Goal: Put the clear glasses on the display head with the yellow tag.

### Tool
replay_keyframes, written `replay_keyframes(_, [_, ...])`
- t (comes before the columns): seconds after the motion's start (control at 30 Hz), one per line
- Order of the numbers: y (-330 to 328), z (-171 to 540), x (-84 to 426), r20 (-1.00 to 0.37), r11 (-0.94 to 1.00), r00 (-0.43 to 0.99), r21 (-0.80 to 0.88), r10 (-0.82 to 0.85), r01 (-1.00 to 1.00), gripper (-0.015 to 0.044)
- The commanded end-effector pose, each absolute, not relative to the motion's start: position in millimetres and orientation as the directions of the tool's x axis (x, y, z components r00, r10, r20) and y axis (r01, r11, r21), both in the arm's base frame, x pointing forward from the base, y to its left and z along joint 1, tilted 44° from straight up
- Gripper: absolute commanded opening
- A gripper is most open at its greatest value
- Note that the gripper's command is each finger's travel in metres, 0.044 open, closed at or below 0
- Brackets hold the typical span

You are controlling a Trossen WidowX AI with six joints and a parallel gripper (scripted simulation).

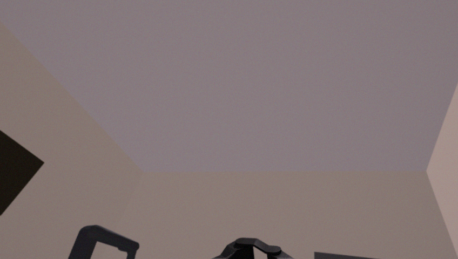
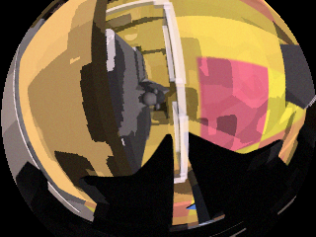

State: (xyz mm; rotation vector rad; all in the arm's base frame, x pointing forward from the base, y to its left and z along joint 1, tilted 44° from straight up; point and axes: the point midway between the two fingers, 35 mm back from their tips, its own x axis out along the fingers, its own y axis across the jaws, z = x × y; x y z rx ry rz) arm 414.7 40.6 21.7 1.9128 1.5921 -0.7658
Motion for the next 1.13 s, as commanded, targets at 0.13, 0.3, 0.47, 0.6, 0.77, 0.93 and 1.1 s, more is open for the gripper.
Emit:
replay_keyframes(0.13, [40,22,415,-0.715,-0.164,0.144,0.042,0.684,0.986,0.0108])
replay_keyframes(0.3, [36,26,414,-0.716,-0.160,0.137,0.037,0.685,0.987,0.0108])
replay_keyframes(0.47, [15,46,411,-0.716,-0.139,0.105,0.011,0.690,0.990,0.0108])
replay_keyframes(0.6, [15,46,409,-0.716,-0.139,0.105,0.011,0.690,0.990,0.0108])
replay_keyframes(0.77, [14,49,385,-0.716,-0.139,0.104,0.009,0.690,0.990,0.0108])
replay_keyframes(0.93, [14,51,372,-0.716,-0.139,0.103,0.008,0.690,0.990,0.0108])
replay_keyframes(1.1, [10,57,352,-0.716,-0.139,0.102,0.007,0.690,0.990,0.0108])
